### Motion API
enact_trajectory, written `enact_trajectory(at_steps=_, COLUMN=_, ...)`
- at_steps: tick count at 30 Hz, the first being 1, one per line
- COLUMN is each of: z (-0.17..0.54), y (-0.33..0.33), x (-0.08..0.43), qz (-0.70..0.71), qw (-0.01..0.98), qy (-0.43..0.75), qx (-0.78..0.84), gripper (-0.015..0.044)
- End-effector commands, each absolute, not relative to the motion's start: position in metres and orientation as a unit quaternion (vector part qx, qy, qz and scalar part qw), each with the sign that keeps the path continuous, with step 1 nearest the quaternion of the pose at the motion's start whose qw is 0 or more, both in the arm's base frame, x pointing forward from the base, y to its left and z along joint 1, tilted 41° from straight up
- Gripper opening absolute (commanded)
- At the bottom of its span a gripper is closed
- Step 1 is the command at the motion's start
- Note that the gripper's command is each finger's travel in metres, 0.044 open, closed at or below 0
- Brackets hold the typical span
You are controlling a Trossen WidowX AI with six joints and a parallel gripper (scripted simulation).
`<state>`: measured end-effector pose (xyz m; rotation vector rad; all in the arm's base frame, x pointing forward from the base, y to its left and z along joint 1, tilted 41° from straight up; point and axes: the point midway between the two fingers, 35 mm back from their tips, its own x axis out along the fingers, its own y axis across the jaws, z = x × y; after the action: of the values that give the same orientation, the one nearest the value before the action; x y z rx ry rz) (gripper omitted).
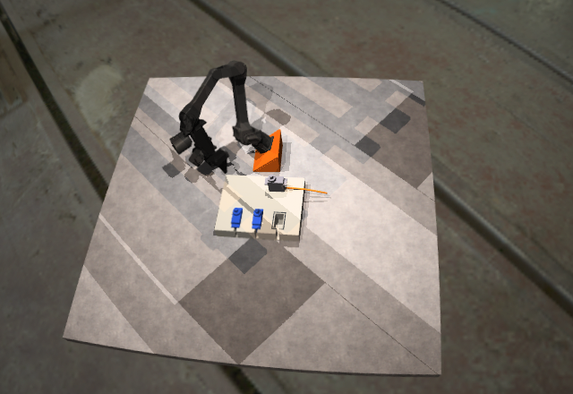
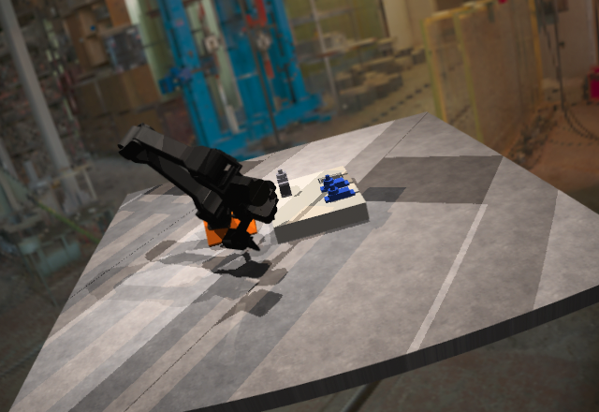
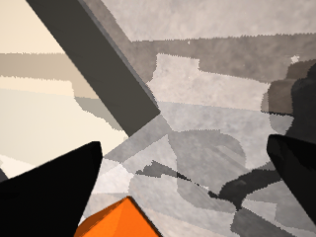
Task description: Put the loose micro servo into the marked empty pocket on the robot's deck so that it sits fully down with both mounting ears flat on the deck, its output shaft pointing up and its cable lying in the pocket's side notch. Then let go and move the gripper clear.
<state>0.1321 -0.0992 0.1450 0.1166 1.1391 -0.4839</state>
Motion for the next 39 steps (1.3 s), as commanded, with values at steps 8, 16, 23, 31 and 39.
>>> enact_trajectory(at_steps=8, z=0.139, y=-0.075, x=0.161, qz=-0.114, qw=0.784, qy=0.608, qx=-0.041, gripper=0.0440)
enact_trajectory(at_steps=16, z=0.132, y=-0.053, x=0.180, qz=-0.042, qw=0.756, qy=0.643, qx=-0.113, gripper=0.0440)
enact_trajectory(at_steps=23, z=0.126, y=-0.029, x=0.194, qz=0.022, qw=0.721, qy=0.667, qx=-0.186, gripper=0.0440)
enact_trajectory(at_steps=31, z=0.116, y=0.001, x=0.206, qz=0.091, qw=0.669, qy=0.684, qx=-0.274, gripper=0.0440)
enact_trajectory(at_steps=39, z=0.105, y=0.034, x=0.211, qz=0.152, qw=0.610, qy=0.690, qx=-0.360, gripper=0.0440)
